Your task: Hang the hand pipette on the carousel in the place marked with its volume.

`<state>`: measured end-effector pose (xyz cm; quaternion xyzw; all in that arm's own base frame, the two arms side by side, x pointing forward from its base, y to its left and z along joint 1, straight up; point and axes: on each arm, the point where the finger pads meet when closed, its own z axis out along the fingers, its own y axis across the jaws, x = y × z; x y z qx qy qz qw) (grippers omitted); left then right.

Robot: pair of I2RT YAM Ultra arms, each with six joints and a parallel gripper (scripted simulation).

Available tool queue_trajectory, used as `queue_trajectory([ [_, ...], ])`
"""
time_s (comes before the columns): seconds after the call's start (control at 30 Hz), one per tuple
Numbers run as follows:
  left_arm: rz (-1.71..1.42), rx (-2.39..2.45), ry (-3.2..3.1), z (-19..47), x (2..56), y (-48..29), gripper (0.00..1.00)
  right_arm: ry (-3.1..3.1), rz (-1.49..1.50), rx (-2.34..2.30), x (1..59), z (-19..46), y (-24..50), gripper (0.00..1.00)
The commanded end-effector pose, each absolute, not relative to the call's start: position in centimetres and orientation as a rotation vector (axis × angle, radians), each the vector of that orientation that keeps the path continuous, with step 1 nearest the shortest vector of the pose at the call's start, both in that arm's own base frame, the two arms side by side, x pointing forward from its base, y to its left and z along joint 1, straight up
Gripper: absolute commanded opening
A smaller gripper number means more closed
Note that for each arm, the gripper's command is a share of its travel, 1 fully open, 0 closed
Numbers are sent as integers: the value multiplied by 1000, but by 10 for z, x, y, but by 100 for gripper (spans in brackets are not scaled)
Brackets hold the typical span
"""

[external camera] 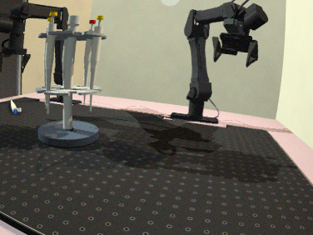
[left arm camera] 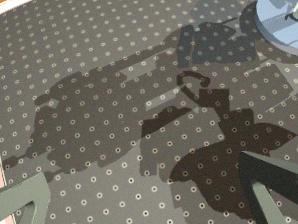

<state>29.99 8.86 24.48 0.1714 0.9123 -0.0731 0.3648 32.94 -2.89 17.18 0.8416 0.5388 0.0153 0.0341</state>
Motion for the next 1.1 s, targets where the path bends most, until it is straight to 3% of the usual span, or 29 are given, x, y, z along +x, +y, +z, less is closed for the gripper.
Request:
queue_trajectory([
  [0.0,-176,449,2313,253,304,91,100,1745,64,2452,322,203,-44,100],
  [0.33,-176,449,2313,253,304,91,100,2031,91,2022,303,263,-80,100],
  [1.07,-176,449,2313,253,304,91,100,2385,154,1097,305,252,-77,100],
])
